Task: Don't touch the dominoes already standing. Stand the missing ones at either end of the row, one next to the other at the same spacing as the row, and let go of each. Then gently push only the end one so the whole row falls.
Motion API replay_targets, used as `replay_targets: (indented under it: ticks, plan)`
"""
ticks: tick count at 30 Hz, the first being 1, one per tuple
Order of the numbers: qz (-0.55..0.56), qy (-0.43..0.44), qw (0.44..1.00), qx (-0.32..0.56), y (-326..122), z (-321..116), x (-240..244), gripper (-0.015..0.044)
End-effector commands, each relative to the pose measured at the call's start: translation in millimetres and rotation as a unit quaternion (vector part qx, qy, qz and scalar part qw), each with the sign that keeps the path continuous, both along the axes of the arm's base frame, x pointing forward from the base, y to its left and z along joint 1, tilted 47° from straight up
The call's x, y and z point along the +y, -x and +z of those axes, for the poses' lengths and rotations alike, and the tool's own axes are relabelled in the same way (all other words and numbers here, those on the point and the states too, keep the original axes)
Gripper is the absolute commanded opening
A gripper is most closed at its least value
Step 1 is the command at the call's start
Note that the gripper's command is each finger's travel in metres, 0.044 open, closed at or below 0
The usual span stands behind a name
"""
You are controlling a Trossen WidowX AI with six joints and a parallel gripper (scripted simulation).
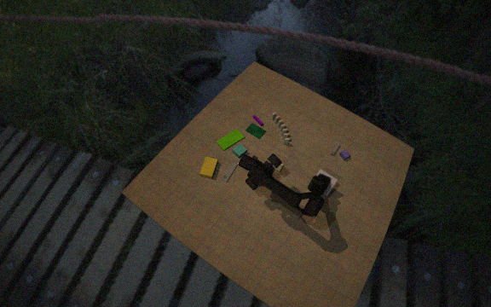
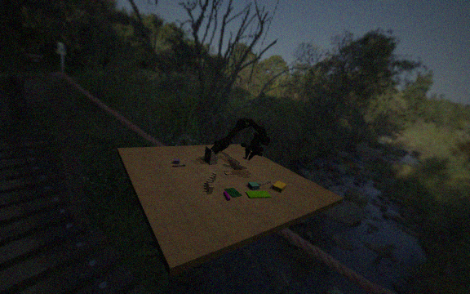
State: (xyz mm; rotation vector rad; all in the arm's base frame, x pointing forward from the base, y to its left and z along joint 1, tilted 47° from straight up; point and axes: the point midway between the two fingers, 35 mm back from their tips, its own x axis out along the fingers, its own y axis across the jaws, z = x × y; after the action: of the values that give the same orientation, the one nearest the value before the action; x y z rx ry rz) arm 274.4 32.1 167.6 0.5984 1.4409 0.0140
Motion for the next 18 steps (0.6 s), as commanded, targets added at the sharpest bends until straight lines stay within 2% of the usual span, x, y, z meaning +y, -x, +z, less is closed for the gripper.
replay_targets:
  ticks: [1, 18]
  plan:
    - [-0.009, 0.043, 0.999, -0.015, 1, -9, 1, 0.0107]
    - [-0.091, 0.189, 0.965, -0.159, -11, -17, 8, 0.0107]
